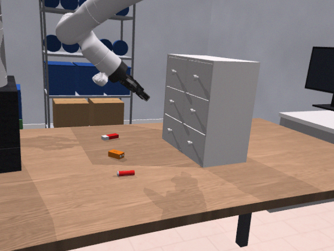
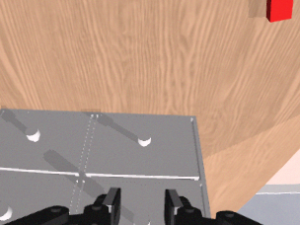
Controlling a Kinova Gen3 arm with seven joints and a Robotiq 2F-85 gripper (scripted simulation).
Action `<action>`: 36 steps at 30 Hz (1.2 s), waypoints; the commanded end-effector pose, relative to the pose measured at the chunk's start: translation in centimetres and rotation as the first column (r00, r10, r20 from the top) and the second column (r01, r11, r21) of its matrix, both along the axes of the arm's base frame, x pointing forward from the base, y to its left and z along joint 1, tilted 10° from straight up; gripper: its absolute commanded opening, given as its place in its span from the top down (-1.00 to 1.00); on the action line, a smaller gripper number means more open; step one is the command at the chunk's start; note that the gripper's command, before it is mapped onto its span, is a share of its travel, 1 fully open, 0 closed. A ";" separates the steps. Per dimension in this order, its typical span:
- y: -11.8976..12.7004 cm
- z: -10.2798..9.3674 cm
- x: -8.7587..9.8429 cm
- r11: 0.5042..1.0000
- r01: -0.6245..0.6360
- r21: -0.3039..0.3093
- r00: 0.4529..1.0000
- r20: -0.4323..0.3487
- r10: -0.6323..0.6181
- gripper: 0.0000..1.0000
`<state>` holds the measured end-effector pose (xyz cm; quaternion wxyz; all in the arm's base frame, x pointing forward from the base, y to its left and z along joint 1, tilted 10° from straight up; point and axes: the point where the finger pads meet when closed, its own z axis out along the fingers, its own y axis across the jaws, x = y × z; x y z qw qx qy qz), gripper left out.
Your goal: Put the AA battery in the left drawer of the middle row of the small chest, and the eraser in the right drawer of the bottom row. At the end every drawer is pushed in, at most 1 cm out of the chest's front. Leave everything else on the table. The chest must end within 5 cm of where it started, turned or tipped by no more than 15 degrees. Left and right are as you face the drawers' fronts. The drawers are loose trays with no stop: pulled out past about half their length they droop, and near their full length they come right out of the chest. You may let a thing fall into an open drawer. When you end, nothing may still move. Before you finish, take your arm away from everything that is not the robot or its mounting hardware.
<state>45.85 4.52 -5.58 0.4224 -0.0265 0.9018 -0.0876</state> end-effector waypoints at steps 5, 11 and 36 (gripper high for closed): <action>0.0 0.0 0.2 1.000 0.000 0.000 1.000 0.002 0.000 0.34; 0.0 -0.1 0.7 1.000 0.000 0.000 1.000 0.002 0.000 0.34; -0.5 -1.8 6.5 1.000 0.000 0.000 1.000 0.002 0.000 0.34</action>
